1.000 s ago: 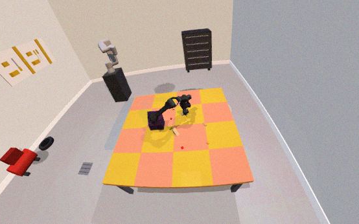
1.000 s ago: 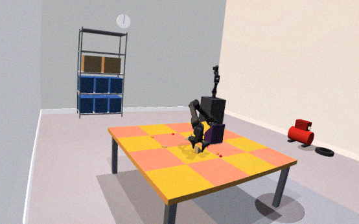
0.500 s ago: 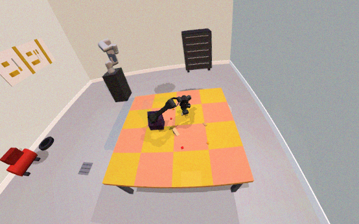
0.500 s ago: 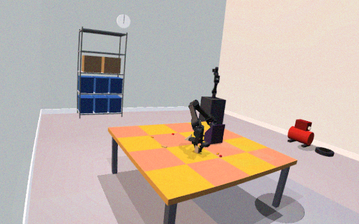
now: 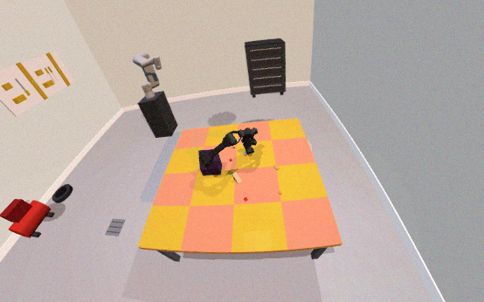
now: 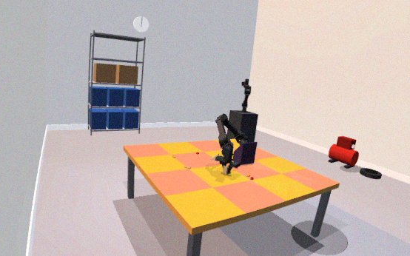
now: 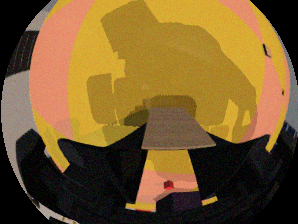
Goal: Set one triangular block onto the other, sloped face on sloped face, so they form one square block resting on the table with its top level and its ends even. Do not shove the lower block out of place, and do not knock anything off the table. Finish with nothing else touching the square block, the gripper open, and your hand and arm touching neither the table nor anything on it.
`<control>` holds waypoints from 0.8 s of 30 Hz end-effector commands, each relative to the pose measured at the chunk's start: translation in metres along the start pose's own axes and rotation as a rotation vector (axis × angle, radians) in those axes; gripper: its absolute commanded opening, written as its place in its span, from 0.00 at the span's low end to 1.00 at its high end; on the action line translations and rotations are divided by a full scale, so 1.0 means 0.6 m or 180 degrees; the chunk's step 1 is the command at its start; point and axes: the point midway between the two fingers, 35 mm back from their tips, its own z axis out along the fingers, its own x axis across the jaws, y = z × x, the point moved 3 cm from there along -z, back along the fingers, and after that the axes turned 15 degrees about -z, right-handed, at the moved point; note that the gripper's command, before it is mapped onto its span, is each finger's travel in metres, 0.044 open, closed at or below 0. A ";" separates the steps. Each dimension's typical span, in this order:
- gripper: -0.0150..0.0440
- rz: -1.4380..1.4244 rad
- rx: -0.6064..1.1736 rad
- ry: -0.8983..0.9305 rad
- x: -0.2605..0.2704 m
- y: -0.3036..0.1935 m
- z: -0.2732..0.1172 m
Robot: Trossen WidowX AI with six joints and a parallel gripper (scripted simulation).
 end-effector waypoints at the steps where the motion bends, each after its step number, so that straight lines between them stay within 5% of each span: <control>1: 0.25 0.0043 -0.0041 0.0019 0.000 0.005 -0.030; 24: 0.25 0.0792 -0.0042 0.0010 0.001 0.003 -0.037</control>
